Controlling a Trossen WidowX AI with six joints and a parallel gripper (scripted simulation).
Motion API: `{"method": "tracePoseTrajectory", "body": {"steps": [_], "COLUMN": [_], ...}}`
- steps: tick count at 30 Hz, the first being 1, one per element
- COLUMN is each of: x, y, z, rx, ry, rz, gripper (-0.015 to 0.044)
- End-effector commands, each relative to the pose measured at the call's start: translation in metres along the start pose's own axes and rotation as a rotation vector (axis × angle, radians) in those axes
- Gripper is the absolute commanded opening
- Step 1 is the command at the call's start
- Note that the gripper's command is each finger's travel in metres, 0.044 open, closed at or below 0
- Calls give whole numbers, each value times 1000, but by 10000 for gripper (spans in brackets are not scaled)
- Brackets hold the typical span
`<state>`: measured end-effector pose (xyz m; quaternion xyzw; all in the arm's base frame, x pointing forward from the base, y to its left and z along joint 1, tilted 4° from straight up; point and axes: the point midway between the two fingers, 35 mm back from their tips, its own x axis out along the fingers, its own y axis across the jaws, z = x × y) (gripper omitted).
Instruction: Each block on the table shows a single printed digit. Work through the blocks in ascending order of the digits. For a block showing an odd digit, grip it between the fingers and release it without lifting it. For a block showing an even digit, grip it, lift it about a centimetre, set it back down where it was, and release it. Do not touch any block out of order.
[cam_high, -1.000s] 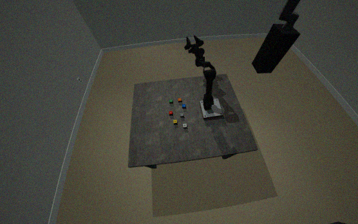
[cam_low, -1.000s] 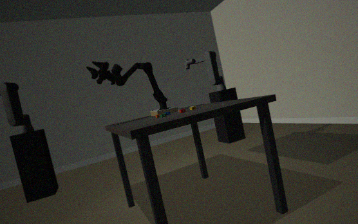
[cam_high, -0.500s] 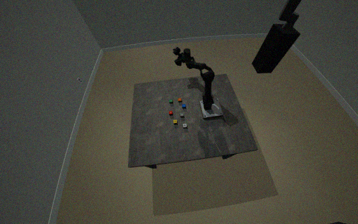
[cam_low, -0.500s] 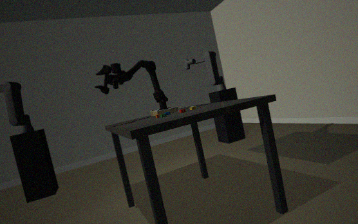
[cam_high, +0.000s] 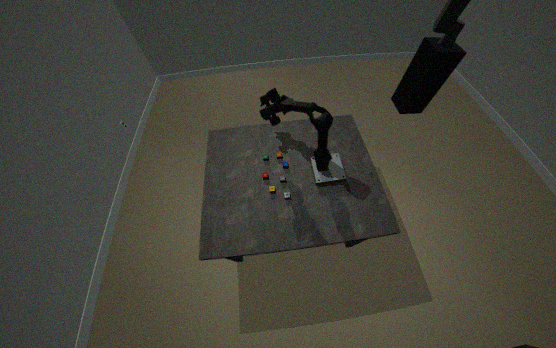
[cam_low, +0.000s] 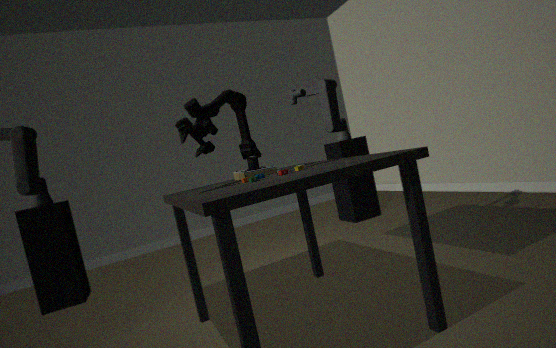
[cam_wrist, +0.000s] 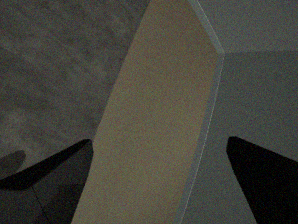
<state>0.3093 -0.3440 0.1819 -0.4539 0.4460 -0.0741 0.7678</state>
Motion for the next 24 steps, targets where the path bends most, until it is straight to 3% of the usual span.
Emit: {"method": "tracePoseTrajectory", "body": {"steps": [1,14,24], "x": [-20,-113,-115], "y": [63,176,177], "z": [42,82,82], "rx": [239,553,556], "ry": [27,375,383], "rz": [296,792,798], "gripper": [400,400,400]}}
